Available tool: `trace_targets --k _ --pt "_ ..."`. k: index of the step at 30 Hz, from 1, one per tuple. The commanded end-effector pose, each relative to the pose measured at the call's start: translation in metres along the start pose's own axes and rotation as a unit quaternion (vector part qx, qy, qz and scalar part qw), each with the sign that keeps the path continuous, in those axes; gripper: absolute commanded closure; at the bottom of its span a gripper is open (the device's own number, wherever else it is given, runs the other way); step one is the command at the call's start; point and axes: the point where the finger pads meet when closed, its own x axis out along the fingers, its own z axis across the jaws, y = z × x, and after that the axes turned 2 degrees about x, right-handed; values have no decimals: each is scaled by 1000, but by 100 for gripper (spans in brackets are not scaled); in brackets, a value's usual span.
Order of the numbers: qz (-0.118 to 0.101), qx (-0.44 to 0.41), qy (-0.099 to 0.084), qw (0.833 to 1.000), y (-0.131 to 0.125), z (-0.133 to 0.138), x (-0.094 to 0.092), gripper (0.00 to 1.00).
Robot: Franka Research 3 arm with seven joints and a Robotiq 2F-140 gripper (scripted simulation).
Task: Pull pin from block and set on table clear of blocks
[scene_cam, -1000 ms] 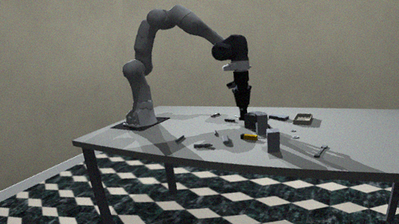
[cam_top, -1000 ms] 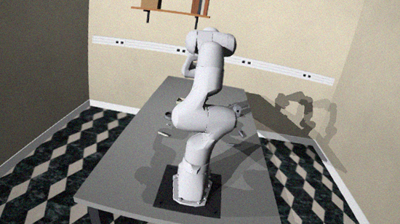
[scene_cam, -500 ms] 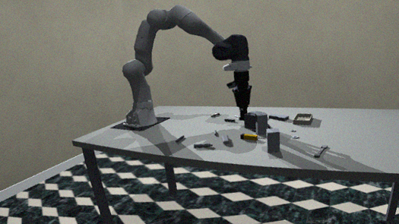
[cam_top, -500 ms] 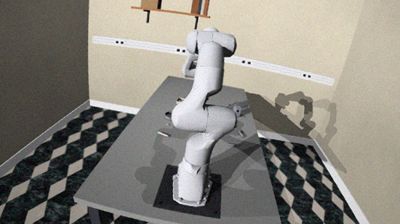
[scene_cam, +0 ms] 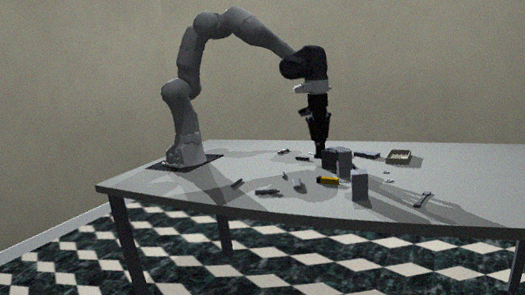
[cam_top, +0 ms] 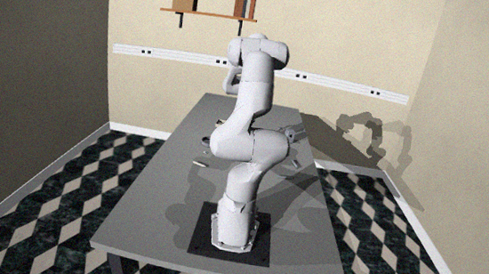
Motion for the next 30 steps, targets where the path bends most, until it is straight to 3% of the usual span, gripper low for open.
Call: trace_targets --k 1,30 --pt "2 -3 0 1000 1 0 0 90" --pt "8 -3 -1 1000 0 1 -1 90"
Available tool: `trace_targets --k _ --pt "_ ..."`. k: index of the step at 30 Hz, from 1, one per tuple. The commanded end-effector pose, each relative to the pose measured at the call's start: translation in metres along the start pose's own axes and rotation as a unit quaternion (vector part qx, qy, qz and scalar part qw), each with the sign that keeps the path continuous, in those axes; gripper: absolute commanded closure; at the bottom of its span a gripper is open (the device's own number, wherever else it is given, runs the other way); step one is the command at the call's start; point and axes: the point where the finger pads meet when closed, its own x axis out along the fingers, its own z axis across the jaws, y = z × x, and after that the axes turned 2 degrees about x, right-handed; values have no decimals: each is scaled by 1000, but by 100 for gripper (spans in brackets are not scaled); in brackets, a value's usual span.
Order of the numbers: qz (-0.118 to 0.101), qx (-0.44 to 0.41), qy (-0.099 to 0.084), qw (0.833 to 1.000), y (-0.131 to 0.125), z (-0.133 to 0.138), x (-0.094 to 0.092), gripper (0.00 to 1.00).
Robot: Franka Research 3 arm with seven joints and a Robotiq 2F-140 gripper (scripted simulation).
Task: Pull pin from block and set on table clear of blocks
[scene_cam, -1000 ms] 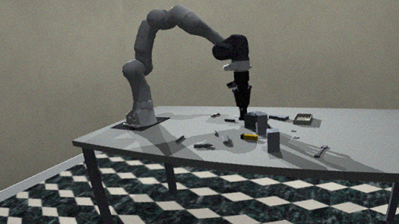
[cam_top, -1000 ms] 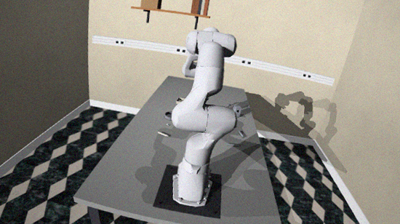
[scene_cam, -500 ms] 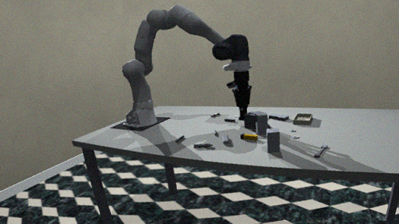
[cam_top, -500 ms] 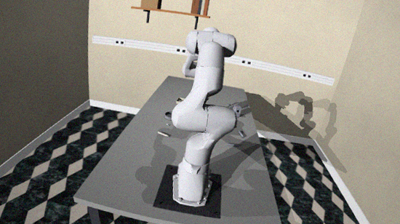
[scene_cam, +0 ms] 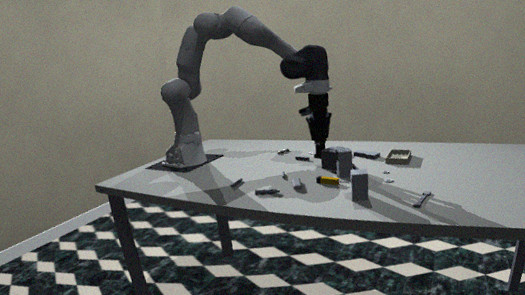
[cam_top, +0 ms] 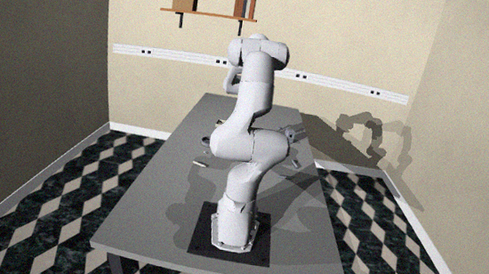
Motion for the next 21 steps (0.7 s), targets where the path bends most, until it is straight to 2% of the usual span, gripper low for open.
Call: trace_targets --k 1,21 --pt "2 -3 -1 1000 0 1 -1 90" --pt "2 -3 -1 1000 -1 1 -1 90"
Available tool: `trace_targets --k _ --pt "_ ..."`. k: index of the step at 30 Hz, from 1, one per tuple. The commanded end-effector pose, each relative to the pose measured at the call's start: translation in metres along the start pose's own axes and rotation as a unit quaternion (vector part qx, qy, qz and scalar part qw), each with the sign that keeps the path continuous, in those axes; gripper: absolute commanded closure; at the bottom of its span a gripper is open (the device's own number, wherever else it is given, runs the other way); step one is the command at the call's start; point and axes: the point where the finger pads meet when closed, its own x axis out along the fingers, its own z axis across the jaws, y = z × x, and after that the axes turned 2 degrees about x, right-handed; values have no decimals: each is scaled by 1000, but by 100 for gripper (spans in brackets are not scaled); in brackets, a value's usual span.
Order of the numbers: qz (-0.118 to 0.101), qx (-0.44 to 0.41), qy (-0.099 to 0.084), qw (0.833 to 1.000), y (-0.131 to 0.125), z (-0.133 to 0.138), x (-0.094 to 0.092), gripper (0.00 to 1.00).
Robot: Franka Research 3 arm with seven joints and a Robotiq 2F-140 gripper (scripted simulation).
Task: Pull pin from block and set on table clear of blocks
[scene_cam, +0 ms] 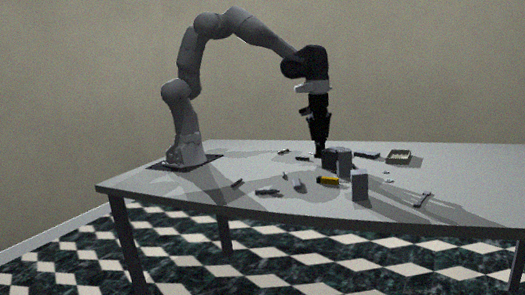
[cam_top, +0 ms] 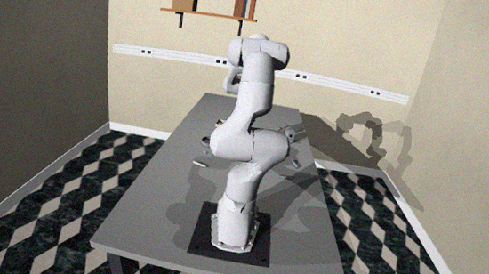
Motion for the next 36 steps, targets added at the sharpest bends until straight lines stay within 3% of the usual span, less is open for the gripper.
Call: trace_targets --k 1,36 --pt "0 -3 -1 1000 -1 1 -1 90" --pt "9 -3 -1 1000 0 1 -2 90"
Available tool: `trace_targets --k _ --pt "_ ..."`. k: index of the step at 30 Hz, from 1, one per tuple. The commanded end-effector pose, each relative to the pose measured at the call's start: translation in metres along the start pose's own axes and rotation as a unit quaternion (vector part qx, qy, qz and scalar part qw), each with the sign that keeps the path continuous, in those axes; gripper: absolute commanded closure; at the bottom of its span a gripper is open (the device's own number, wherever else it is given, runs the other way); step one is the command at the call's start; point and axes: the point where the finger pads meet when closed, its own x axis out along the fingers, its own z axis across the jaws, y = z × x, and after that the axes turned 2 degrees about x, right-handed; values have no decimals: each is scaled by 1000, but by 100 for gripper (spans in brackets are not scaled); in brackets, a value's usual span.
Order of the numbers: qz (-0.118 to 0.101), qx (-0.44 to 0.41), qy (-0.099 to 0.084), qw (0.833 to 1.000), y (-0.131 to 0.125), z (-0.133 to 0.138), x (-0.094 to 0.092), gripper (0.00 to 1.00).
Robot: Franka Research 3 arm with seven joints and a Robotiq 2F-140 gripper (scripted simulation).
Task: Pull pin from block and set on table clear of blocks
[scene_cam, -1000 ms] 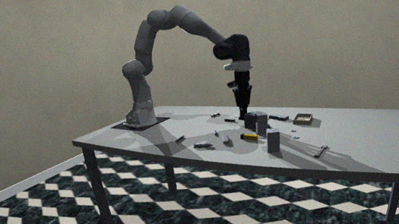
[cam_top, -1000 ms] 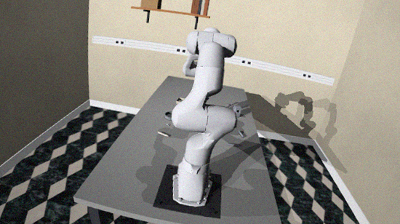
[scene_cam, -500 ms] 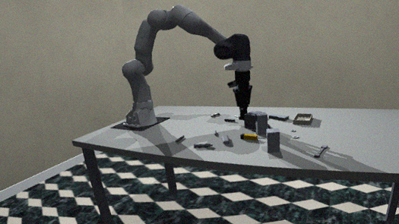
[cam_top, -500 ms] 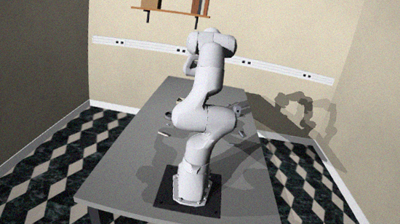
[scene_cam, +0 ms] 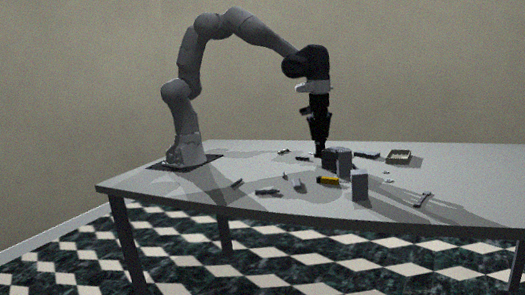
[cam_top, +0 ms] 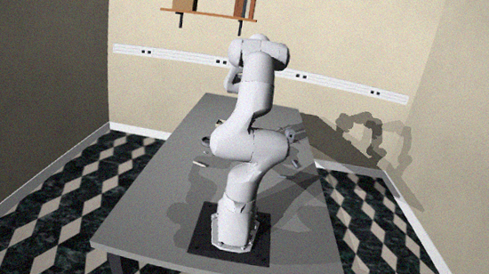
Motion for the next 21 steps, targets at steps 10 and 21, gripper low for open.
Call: trace_targets --k 10,21 --pt "0 -3 -1 1000 -1 1 -1 90" --pt "7 -3 -1 1000 -1 1 -2 90"
